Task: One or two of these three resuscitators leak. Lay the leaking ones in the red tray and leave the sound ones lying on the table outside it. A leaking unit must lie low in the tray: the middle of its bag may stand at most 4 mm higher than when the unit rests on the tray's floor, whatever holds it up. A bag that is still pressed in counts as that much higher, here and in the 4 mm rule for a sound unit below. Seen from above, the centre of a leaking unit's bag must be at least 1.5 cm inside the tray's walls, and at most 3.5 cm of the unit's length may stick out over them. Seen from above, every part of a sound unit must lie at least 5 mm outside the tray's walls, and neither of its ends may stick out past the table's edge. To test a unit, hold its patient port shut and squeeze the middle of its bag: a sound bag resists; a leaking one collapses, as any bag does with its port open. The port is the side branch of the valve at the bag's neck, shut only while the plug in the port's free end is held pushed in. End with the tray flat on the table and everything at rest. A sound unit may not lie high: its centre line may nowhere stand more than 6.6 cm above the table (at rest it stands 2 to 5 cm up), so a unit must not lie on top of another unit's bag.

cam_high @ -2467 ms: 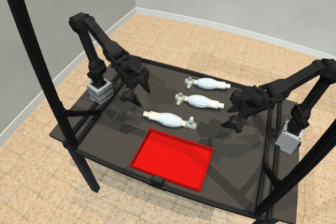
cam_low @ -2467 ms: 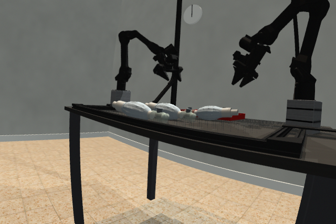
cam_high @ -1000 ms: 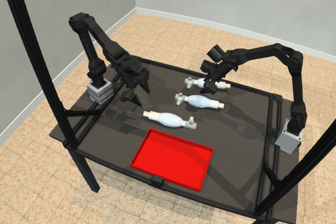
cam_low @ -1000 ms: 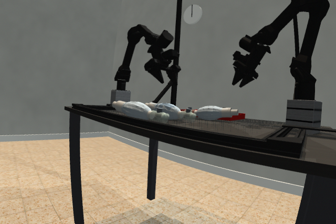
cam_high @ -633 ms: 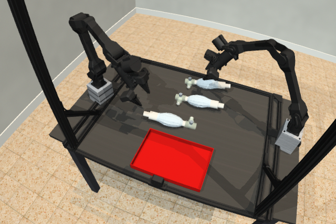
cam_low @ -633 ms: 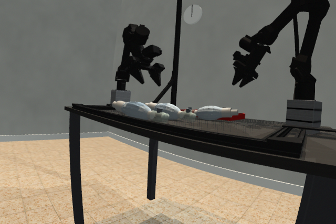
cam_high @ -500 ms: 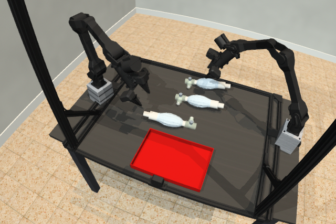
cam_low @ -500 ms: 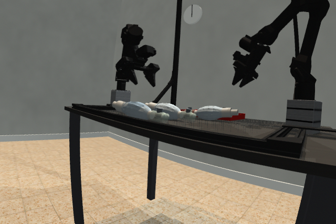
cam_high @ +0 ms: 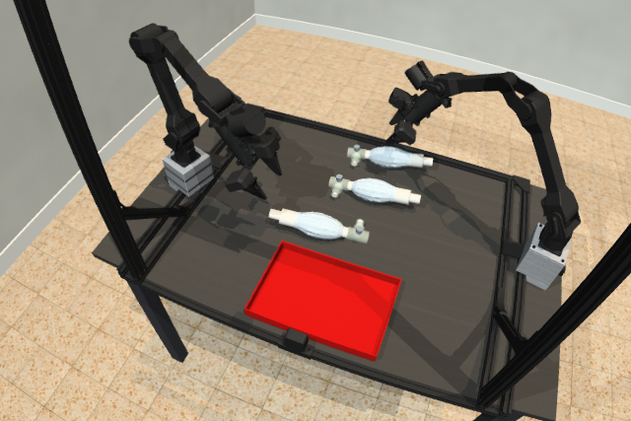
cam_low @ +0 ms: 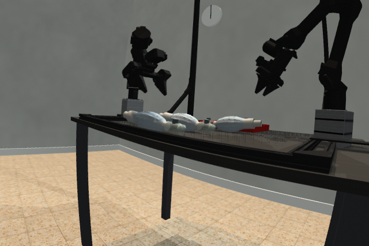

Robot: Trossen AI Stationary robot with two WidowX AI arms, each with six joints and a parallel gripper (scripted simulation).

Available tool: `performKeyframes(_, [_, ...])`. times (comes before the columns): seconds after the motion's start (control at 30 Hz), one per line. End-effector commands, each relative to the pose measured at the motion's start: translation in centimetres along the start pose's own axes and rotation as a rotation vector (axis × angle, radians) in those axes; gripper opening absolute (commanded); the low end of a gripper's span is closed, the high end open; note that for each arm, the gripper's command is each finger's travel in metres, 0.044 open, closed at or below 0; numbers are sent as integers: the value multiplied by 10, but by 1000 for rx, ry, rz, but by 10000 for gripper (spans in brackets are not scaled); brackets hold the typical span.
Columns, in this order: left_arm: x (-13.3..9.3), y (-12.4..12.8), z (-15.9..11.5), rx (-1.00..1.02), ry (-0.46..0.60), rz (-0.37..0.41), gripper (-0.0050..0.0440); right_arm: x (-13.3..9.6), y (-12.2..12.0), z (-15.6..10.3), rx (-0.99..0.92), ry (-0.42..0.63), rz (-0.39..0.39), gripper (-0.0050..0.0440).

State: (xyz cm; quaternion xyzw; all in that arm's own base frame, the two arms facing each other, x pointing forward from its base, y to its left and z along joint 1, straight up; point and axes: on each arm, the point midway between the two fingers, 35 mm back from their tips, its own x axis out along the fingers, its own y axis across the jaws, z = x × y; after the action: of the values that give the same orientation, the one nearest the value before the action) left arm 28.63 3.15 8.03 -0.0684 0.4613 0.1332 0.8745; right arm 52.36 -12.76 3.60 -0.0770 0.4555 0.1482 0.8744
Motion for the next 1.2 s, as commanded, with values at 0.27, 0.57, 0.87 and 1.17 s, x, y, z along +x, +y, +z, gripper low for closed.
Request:
performKeyframes(0.27, [25, 39, 44, -23, 17, 13, 409, 1, -1, 0, -2, -1, 1, 440])
performKeyframes(0.57, [50, 87, 73, -42, 22, 23, 409, 1, -1, 0, -2, -1, 1, 440])
performKeyframes(0.87, [79, 158, 90, -70, 24, 36, 409, 2, -1, -1, -2, 2, 1, 440])
performKeyframes(1.17, [94, 207, 95, -81, 10, 45, 409, 2, -1, -1, -2, 2, 1, 440])
